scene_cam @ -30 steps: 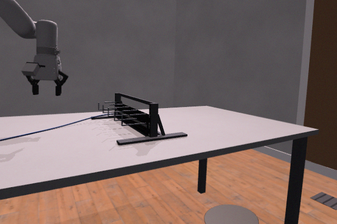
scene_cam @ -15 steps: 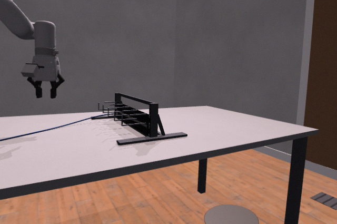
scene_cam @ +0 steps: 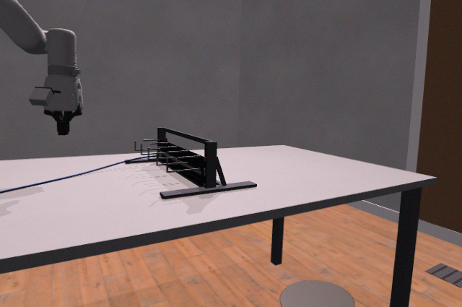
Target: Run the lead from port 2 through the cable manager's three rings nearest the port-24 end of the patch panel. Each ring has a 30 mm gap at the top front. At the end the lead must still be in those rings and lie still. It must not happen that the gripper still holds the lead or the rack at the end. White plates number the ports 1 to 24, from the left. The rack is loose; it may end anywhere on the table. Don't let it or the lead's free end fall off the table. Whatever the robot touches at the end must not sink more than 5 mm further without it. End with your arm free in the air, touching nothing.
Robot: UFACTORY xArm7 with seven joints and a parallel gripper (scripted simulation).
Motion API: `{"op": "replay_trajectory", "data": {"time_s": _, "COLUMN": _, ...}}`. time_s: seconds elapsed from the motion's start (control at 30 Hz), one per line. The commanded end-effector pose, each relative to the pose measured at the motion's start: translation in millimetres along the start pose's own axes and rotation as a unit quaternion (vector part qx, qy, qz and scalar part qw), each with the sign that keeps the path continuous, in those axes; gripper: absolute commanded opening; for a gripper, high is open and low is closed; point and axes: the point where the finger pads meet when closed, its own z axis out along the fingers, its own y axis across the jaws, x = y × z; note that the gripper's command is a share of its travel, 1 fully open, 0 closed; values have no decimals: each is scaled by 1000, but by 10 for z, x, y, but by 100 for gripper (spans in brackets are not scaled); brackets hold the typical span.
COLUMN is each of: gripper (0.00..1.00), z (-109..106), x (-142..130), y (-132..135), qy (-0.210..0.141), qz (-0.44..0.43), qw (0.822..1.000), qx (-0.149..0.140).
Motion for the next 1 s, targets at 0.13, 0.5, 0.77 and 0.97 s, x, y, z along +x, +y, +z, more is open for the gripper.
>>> {"op": "replay_trajectory", "data": {"time_s": 0.13, "gripper": 0, "z": -11, "x": -6, "y": -12, "qy": -1, "qz": 0, "qw": 1000, "qx": 2}}
{"op": "replay_trajectory", "data": {"time_s": 0.5, "gripper": 0, "z": -13, "x": -22, "y": 27, "qy": -1, "qz": 22, "qw": 1000, "qx": 1}}
{"op": "replay_trajectory", "data": {"time_s": 0.77, "gripper": 0, "z": -9, "x": -100, "y": 288, "qy": -2, "qz": 175, "qw": 985, "qx": 1}}
{"op": "replay_trajectory", "data": {"time_s": 0.97, "gripper": 0, "z": 3, "x": -119, "y": 413, "qy": -1, "qz": 252, "qw": 968, "qx": 1}}
